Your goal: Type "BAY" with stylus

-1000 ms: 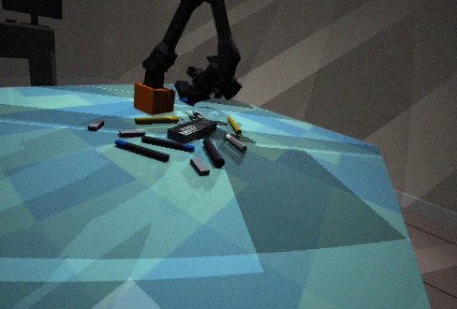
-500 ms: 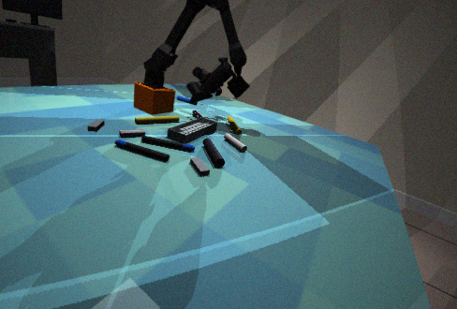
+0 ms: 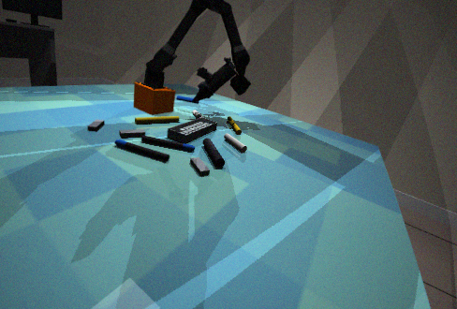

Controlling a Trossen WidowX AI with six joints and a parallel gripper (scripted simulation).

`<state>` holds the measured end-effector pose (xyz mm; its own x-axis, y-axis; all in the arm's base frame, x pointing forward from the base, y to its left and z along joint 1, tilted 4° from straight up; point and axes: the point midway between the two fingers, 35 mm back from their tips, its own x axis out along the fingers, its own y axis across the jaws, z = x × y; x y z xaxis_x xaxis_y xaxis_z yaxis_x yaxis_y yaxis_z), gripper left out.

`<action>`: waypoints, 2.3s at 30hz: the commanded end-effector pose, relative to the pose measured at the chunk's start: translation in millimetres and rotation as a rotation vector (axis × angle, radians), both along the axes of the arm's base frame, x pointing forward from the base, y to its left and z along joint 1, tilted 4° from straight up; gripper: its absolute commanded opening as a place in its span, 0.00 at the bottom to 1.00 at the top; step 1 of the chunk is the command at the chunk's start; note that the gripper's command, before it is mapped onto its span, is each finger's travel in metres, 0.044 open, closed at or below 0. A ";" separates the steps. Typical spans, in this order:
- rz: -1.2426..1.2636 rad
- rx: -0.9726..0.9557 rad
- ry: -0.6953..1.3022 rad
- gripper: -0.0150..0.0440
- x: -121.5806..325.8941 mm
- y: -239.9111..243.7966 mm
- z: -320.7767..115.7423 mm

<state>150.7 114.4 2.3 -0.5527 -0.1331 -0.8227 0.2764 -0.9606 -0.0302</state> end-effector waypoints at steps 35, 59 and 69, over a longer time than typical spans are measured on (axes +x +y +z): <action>0.560 -0.024 -0.012 0.25 -20.8 50.3 -9.1; 0.554 -0.024 -0.011 0.34 -20.1 52.1 -39.4; 0.555 -0.024 -0.011 0.51 -20.1 51.8 -25.6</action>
<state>129.9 165.7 -33.9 -0.3893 -0.4239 -0.8178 0.7405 -0.6721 -0.0042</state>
